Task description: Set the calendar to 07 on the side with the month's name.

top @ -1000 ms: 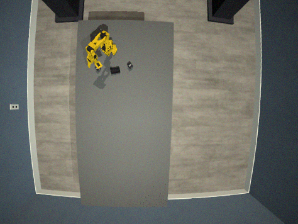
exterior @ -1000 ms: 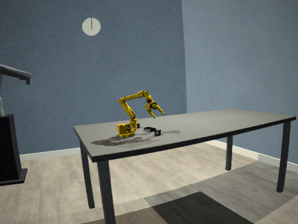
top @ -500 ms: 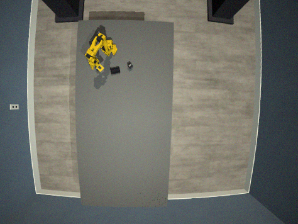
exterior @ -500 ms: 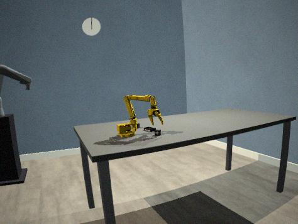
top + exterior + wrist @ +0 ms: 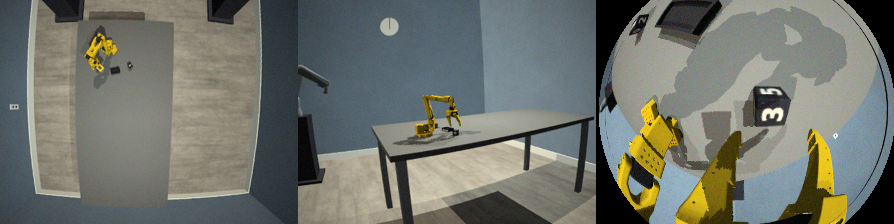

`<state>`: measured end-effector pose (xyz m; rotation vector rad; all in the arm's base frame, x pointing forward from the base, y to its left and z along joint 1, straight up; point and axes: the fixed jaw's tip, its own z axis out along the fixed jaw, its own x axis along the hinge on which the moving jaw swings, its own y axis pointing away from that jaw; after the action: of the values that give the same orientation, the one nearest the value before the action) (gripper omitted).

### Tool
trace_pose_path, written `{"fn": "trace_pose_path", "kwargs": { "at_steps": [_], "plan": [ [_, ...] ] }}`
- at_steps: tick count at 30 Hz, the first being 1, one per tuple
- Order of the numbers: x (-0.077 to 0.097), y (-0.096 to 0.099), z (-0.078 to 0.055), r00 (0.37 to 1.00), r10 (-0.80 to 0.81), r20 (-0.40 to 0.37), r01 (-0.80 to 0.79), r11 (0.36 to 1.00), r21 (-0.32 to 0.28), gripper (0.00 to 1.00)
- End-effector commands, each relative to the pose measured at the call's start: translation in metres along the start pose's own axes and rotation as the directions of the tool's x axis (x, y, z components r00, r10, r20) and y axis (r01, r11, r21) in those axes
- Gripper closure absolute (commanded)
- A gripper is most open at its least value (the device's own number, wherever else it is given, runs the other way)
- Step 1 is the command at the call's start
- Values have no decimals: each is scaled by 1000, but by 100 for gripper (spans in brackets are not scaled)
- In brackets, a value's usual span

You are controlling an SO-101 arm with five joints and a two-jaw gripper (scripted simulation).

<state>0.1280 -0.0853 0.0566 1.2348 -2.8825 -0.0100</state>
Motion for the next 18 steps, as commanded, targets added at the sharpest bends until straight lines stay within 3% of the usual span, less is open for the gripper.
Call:
{"fn": "trace_pose_path", "kwargs": {
  "at_steps": [1, 18],
  "plan": [
    [0, -4, -3, 1000, -2, 6, 2, 1000, 28, 65],
    [0, -5, 2, 1000, -2, 6, 2, 1000, 28, 65]
  ]
}}
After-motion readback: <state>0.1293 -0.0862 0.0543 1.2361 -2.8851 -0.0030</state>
